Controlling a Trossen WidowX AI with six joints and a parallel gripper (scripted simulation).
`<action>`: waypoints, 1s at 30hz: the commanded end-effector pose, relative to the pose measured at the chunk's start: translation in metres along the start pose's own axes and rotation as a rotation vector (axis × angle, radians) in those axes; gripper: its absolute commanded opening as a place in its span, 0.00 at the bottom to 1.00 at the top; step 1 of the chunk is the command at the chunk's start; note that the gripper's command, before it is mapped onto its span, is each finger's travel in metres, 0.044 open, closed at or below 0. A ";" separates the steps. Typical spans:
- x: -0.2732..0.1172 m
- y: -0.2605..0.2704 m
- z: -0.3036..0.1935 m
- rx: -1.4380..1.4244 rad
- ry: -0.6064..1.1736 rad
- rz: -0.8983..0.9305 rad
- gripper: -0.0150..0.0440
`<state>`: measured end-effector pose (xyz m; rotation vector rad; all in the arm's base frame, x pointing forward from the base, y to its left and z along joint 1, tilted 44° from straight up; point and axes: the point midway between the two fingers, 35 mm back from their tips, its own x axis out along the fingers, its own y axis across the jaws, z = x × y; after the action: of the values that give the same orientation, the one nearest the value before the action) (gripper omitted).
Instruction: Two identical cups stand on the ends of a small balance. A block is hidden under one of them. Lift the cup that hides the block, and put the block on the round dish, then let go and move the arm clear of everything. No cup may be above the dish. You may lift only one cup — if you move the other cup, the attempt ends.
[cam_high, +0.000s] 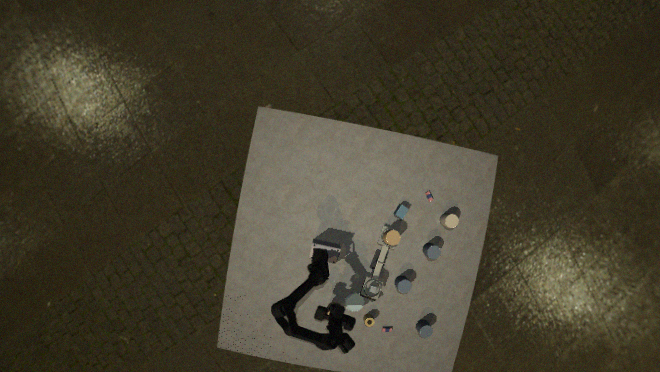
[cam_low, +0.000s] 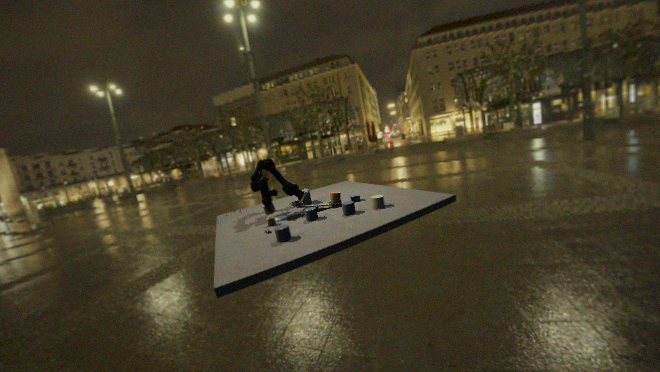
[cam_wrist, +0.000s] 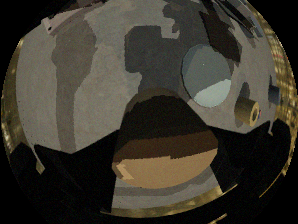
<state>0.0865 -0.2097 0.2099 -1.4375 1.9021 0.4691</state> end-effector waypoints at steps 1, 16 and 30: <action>0.010 0.001 0.000 -0.005 0.002 -0.006 0.25; 0.029 0.001 0.000 -0.005 0.004 -0.006 0.25; 0.025 0.001 -0.001 0.002 0.006 -0.005 0.83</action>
<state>0.0817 -0.2275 0.1922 -1.4444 1.9030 0.4650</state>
